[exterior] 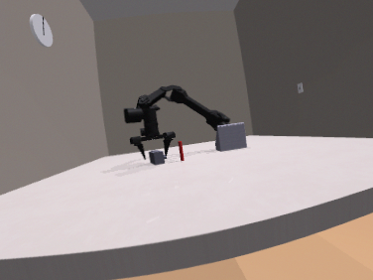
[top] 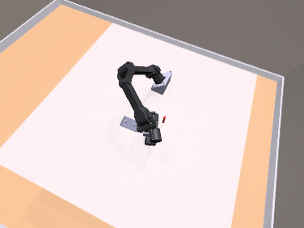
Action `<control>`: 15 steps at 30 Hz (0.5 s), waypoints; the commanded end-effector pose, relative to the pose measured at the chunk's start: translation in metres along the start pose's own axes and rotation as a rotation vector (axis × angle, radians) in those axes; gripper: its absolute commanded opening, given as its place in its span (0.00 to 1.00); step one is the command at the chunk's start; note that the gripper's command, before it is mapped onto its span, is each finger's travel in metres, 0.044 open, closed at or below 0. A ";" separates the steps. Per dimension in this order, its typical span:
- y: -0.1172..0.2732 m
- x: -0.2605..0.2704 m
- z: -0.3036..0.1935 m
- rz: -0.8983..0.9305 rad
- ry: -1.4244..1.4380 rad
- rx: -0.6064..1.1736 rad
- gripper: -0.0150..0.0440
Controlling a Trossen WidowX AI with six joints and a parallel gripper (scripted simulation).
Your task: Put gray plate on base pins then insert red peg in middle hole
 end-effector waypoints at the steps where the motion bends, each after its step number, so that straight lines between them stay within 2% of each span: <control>1: -0.007 -0.002 -0.001 -0.002 0.007 -0.006 1.00; 8: -0.015 -0.003 0.000 -0.003 0.007 -0.007 1.00; 15: -0.015 -0.003 0.000 -0.003 0.007 -0.007 0.69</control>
Point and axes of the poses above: the point midway between the two fingers, 35 mm back from their tips, its own y axis back along the fingers, its own x axis across the jaws, z = x × y, the point moved 3 cm from there along y, back along the fingers, and after that the axes turned 2 degrees about -y, right-handed, at the moved point
